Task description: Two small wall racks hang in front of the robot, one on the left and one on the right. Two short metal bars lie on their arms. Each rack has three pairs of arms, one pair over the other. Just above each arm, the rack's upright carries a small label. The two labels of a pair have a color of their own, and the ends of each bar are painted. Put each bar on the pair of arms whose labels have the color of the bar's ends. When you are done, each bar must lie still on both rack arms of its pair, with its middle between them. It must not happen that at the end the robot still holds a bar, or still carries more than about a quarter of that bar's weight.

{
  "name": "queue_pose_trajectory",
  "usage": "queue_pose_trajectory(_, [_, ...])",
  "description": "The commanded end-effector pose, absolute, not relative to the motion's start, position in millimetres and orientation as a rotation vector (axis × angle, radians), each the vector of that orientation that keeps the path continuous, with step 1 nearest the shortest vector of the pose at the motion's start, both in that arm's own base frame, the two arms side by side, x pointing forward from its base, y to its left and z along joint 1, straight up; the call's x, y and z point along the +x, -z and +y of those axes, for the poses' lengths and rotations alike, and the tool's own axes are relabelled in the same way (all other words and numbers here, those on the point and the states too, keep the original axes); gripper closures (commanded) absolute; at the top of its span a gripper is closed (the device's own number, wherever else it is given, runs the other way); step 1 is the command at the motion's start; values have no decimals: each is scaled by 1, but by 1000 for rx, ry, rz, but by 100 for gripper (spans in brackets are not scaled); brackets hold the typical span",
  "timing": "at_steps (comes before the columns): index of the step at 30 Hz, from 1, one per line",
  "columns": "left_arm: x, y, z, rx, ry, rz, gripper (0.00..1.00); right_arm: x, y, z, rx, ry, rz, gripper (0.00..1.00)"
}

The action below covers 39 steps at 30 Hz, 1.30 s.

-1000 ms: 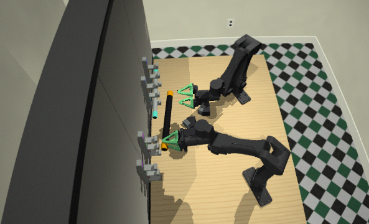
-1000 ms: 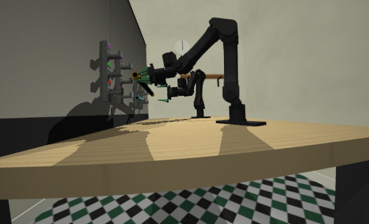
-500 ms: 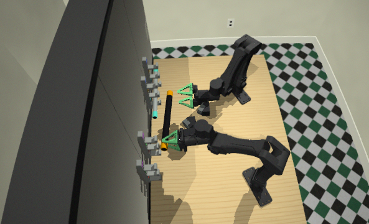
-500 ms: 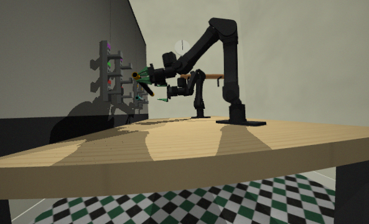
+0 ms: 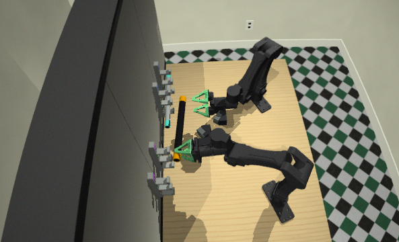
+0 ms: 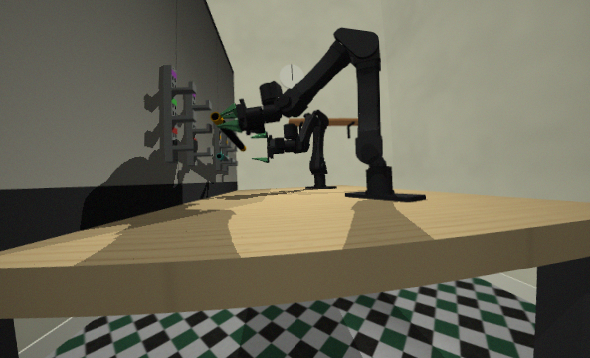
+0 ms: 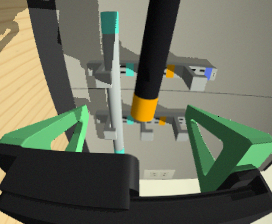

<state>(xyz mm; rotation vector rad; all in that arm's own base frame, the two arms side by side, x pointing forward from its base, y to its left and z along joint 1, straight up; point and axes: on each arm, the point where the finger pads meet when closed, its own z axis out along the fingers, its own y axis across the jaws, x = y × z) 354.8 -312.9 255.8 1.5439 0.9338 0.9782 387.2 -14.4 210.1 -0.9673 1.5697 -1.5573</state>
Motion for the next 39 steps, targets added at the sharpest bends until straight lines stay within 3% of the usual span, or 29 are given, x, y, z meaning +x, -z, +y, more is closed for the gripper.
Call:
queue_pose_trajectory(1, [359, -302, -319, 1361, -938, 940, 100, 391, -222, -10, -942, 1554, 1554, 0])
queue_pose_trajectory(39, [355, -283, -314, 1362, -938, 940, 100, 401, -219, -17, -942, 1554, 1554, 0])
